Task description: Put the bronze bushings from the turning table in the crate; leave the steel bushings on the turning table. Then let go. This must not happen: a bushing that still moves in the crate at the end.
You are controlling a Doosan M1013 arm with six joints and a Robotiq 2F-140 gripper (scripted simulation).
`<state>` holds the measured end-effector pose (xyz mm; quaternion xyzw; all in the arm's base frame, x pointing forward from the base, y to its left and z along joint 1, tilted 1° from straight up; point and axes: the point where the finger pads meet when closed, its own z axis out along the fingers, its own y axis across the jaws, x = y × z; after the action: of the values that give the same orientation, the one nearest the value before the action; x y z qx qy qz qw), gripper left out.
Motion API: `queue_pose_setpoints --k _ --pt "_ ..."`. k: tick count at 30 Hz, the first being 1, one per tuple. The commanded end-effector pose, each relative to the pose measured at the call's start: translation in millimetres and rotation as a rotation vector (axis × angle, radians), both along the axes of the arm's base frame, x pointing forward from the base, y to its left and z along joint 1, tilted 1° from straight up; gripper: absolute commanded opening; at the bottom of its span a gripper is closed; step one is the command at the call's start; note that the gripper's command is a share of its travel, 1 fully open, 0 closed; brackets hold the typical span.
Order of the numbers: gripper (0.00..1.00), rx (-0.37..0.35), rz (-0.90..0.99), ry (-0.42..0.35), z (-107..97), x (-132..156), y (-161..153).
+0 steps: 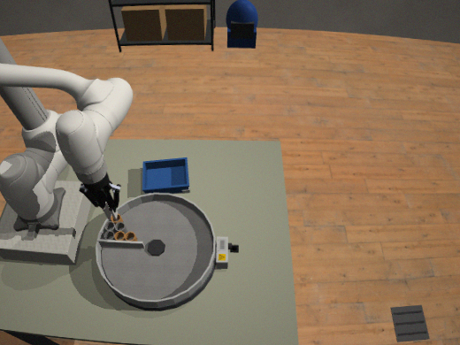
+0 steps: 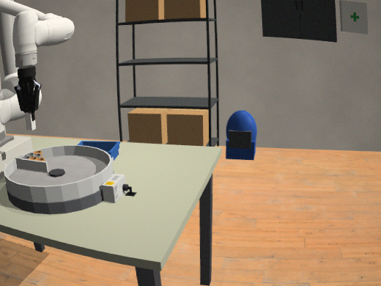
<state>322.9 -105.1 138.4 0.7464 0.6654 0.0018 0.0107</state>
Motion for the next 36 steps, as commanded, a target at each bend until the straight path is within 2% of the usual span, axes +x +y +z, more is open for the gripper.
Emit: queue_pose_setpoints --k 1,36 --pt "0.10 0.000 0.000 0.000 0.0 0.0 0.0" --pt "0.10 0.001 -0.029 0.000 -1.2 0.6 -0.3"
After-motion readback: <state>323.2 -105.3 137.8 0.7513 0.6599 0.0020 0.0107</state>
